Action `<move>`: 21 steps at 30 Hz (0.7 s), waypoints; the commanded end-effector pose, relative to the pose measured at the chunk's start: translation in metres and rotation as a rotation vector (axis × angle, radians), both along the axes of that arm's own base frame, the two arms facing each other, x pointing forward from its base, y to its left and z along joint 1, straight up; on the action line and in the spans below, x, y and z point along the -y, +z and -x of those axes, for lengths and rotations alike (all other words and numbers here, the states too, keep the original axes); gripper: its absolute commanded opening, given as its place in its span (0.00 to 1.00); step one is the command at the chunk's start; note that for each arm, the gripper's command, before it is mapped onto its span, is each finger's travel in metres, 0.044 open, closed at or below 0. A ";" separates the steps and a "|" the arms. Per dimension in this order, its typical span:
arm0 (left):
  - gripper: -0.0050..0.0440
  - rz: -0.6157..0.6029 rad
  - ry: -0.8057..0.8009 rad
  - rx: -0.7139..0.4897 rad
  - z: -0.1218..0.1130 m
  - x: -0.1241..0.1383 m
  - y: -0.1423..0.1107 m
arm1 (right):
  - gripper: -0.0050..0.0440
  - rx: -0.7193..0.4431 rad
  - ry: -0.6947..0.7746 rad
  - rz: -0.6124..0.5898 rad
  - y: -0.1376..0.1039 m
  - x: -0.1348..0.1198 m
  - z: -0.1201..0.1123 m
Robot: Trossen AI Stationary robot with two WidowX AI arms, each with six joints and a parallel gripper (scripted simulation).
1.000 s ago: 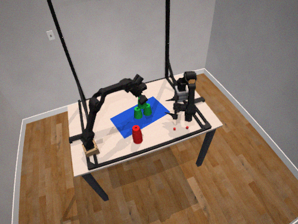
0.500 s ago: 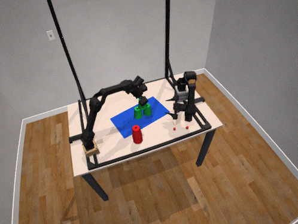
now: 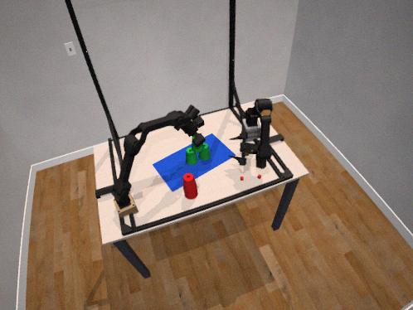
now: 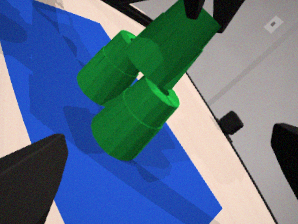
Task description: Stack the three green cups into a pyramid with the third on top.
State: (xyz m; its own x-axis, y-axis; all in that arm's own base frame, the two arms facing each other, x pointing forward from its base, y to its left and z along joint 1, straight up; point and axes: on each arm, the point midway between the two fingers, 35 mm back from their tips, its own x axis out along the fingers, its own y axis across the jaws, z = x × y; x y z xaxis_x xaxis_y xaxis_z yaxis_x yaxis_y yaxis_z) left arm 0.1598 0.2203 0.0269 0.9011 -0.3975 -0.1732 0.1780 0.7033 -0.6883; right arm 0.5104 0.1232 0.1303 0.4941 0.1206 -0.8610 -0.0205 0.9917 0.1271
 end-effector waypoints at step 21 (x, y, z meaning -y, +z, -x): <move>1.00 0.001 0.003 0.002 0.000 0.000 0.000 | 0.31 0.000 -0.001 0.000 0.000 0.000 0.000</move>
